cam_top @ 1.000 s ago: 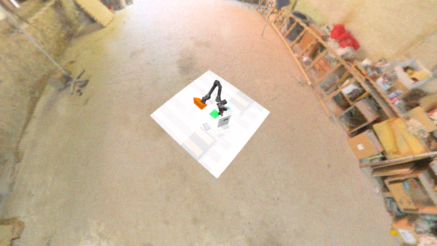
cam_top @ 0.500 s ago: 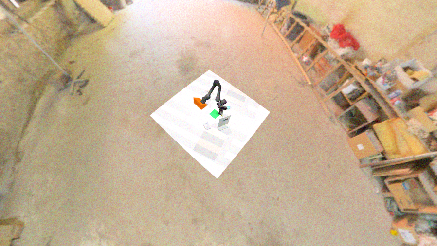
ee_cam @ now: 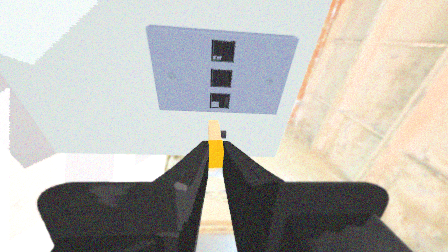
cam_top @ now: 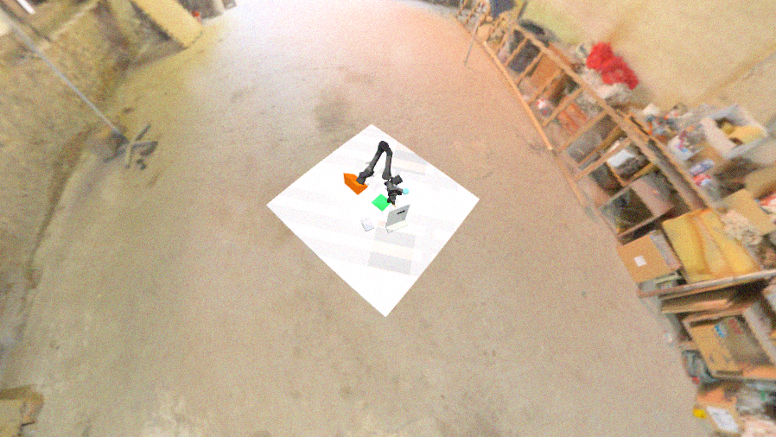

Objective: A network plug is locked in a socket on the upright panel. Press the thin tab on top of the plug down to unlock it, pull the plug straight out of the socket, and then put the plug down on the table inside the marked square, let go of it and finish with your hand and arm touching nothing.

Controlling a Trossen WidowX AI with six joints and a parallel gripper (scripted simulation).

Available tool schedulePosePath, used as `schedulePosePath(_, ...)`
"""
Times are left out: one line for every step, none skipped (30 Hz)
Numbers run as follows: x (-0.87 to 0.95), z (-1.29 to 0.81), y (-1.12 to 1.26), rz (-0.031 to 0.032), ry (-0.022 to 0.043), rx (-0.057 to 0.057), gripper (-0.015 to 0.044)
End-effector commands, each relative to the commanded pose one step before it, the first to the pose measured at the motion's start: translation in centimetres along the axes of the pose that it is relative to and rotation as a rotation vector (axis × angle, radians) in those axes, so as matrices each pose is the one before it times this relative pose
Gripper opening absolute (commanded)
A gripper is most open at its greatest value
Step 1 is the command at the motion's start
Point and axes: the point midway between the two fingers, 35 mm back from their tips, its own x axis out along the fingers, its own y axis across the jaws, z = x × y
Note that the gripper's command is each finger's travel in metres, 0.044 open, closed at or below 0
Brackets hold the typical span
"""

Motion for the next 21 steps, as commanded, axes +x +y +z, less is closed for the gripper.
schedulePosePath(-0.216, -0.083, -0.111, -0.00551, 0.00357, 0.0045, 0.0000)
schedulePosePath(-0.045, -0.008, 0.000, 0.00001, 0.00001, 0.0000, 0.0000)
schedulePosePath(-0.045, -0.008, 0.000, 0.00001, 0.00001, 0.0000, 0.0000)
schedulePosePath(-0.045, -0.008, 0.000, 0.00001, 0.00001, 0.0000, 0.0000)
schedulePosePath(-0.045, -0.008, 0.000, 0.00001, 0.00001, 0.0000, 0.0000)
schedulePosePath(-0.045, -0.008, 0.000, 0.00001, 0.00001, 0.0000, 0.0000)
schedulePosePath(-0.045, -0.008, 0.000, 0.00001, 0.00001, 0.0000, 0.0000)
schedulePosePath(-0.045, -0.008, 0.000, 0.00001, 0.00001, 0.0000, 0.0000)
schedulePosePath(-0.045, -0.008, 0.000, 0.00001, 0.00001, 0.0000, 0.0000)
schedulePosePath(-0.045, -0.008, 0.000, 0.00001, 0.00001, 0.0000, 0.0000)
schedulePosePath(-0.045, -0.008, 0.000, 0.00001, 0.00001, 0.0000, 0.0000)
schedulePosePath(-0.045, -0.008, 0.000, 0.00001, 0.00001, 0.0000, 0.0000)
schedulePosePath(-0.045, -0.008, 0.000, 0.00001, 0.00001, 0.0000, 0.0000)
schedulePosePath(0.159, 0.072, 0.060, 0.00551, -0.00347, -0.0045, 0.0000)
schedulePosePath(-0.032, -0.011, -0.153, -0.00004, 0.00020, 0.0001, 0.0000)
schedulePosePath(-0.056, -0.020, -0.254, -0.00007, 0.00032, 0.0002, 0.0000)
schedulePosePath(-0.071, -0.026, -0.305, -0.00011, 0.00036, 0.0002, 0.0000)
schedulePosePath(-0.076, -0.028, -0.304, -0.00014, 0.00034, 0.0002, 0.0000)
schedulePosePath(-0.080, -0.030, -0.303, -0.00016, 0.00032, 0.0002, 0.0000)
schedulePosePath(-0.085, -0.032, -0.302, -0.00019, 0.00029, 0.0002, 0.0000)
schedulePosePath(-0.089, -0.034, -0.301, -0.00021, 0.00027, 0.0002, 0.0000)
